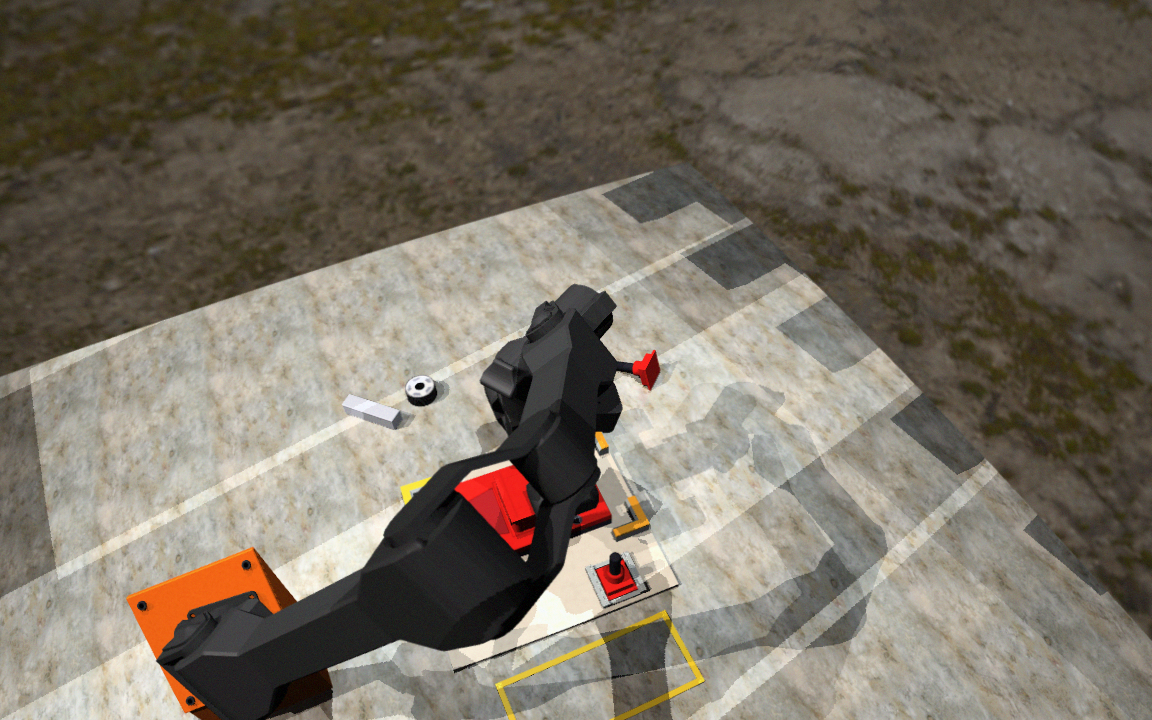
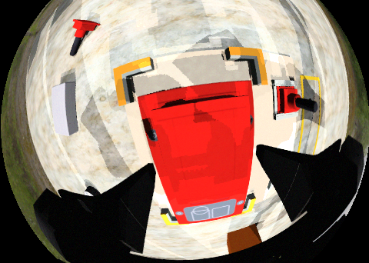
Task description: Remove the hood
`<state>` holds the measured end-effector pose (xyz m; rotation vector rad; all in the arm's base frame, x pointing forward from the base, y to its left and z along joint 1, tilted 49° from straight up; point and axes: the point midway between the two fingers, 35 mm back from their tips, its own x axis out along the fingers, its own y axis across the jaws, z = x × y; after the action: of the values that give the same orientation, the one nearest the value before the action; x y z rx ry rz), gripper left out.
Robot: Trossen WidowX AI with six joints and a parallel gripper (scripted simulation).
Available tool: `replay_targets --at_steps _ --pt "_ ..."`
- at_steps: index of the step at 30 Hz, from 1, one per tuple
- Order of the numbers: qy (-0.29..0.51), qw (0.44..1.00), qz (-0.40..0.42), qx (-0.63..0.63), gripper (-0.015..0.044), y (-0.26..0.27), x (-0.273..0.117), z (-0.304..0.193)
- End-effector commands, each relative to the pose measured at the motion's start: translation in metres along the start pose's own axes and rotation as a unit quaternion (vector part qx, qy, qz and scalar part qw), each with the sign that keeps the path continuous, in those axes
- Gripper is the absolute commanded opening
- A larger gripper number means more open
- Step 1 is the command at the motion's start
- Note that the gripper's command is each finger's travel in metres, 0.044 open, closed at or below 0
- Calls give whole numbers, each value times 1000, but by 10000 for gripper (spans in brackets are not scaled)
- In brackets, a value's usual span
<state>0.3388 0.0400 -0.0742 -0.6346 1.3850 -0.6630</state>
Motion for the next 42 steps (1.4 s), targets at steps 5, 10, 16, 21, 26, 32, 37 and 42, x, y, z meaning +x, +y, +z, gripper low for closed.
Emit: replay_targets --at_steps 5,10,16,21,26,32,37,42 --pt "-1 1000 -3 -5 440 -1 5 -1" --pt "-1 1000 -3 -4 440 -1 8 -1" --pt "-1 1000 -3 -4 440 -1 11 -1" --pt "-1 1000 -4 -4 440 -1 13 -1" --pt "0 1000 0 0 387 0 12 0" --pt "0 1000 0 0 308 0 12 0" --pt "0 1000 0 0 275 0 12 0" --pt "0 1000 0 0 144 0 10 0"
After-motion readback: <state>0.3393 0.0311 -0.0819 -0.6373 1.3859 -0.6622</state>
